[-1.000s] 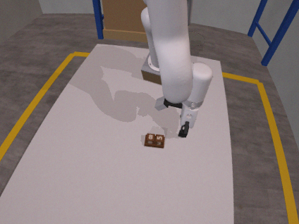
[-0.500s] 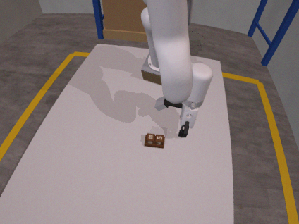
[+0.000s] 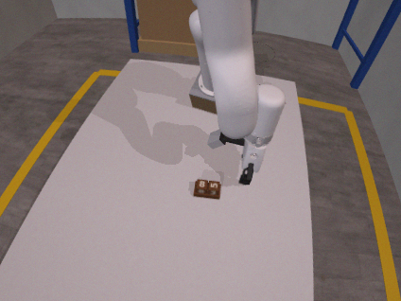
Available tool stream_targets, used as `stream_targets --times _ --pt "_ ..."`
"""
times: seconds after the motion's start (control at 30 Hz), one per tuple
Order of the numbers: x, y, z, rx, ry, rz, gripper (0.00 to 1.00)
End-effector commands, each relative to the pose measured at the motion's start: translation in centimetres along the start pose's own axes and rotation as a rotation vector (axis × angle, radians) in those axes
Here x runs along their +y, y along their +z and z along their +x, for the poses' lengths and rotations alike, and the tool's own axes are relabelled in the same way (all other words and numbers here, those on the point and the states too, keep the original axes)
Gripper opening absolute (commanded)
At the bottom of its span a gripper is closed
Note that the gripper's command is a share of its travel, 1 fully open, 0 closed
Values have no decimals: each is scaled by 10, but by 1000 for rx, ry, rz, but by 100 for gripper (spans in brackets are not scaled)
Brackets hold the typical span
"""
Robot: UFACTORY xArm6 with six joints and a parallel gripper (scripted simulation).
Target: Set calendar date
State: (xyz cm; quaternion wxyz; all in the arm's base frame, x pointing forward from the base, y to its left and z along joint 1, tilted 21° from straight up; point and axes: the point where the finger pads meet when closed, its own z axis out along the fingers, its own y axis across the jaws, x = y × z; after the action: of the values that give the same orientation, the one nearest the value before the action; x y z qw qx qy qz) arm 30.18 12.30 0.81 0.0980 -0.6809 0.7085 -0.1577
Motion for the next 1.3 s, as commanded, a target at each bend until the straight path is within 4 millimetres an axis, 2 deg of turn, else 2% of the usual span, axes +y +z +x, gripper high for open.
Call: stream_targets --times 0.0,0.8,1.27 --pt "-1 0 0 -1 0 2 100" --pt "-1 -1 0 -1 0 2 100" --pt "-1 -32 0 -1 0 2 100"
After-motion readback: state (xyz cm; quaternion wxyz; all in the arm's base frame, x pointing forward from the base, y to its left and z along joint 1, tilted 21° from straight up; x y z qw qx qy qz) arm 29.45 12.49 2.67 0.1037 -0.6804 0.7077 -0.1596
